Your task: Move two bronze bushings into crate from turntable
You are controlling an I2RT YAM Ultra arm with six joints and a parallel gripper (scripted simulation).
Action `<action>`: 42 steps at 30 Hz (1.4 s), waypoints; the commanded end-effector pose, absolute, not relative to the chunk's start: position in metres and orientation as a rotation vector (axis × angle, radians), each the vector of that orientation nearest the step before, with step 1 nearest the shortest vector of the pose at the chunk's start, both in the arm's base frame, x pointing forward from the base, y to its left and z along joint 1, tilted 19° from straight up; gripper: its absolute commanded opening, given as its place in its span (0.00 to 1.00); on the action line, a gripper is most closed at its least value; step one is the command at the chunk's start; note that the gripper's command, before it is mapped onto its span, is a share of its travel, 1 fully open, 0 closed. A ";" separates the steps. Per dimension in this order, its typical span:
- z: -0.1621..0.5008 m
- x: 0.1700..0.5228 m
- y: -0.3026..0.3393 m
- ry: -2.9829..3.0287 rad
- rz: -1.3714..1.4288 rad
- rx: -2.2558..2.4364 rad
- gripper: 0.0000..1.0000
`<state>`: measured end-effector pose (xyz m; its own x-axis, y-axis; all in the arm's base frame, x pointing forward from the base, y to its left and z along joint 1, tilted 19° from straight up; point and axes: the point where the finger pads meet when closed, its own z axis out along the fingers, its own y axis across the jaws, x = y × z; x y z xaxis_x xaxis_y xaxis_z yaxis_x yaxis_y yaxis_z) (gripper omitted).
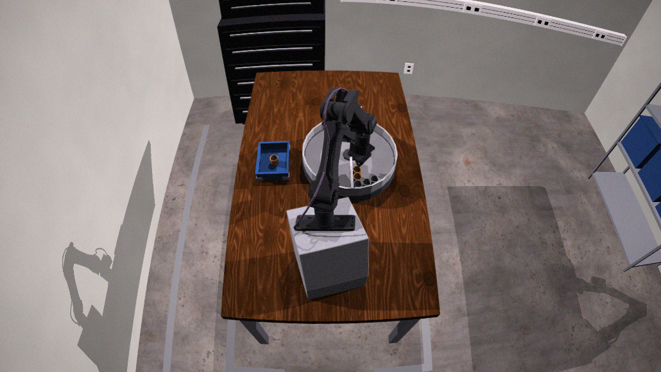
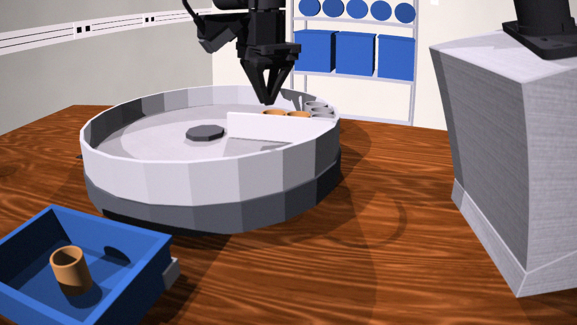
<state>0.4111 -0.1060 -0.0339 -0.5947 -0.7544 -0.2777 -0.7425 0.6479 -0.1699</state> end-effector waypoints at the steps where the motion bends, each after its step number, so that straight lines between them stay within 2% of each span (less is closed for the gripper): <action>1: -0.033 0.404 -0.109 2.557 -0.043 -1.163 0.15; 42: -0.028 0.408 -0.110 2.537 -0.070 -1.159 0.15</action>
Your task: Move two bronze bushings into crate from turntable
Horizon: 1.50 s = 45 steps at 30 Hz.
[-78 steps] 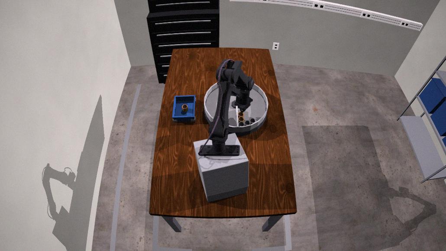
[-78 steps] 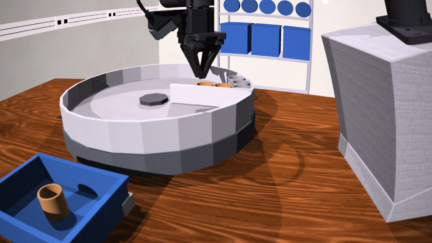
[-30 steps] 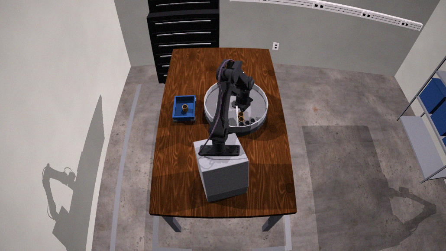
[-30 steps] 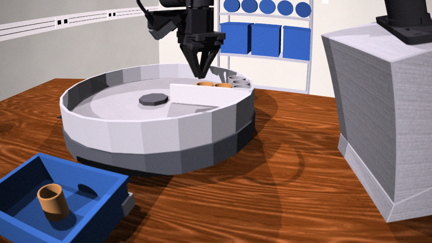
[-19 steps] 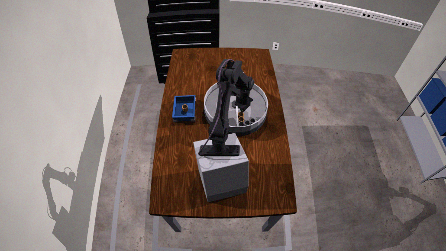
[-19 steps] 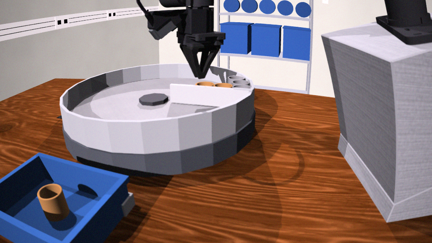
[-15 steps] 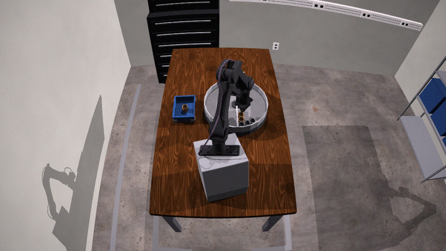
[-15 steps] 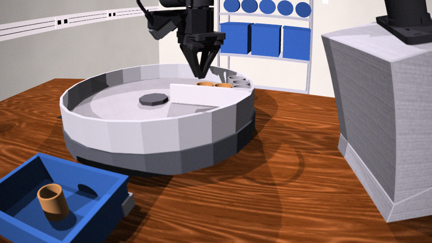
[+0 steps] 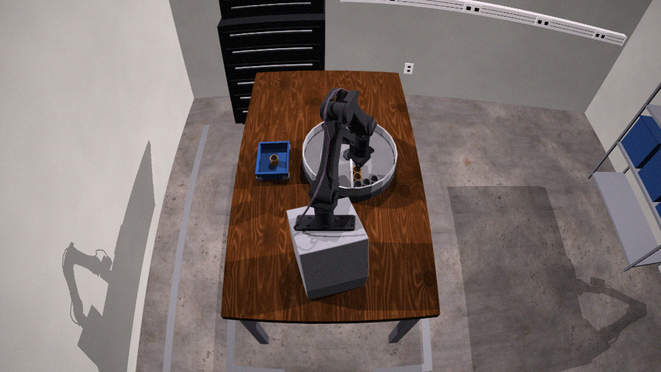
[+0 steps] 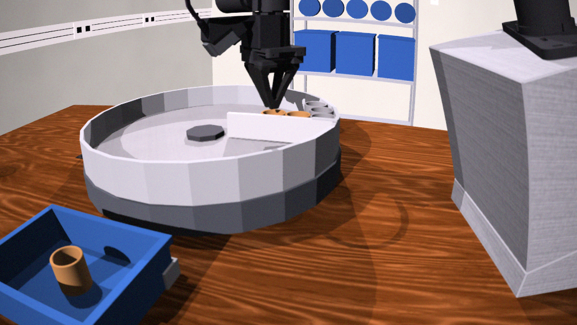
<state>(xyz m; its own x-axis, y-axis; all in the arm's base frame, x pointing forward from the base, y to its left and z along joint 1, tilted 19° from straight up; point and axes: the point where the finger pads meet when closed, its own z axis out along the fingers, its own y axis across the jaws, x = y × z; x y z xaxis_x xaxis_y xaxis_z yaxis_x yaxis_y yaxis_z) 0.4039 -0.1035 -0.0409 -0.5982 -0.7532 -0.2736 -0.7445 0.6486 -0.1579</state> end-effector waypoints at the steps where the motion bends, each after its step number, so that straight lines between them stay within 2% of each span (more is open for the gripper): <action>1: -0.028 0.406 -0.110 2.542 -0.063 -1.160 0.15; 31: -0.028 0.406 -0.110 2.542 -0.062 -1.160 0.15; 45: -0.017 0.416 -0.114 2.530 -0.077 -1.160 0.15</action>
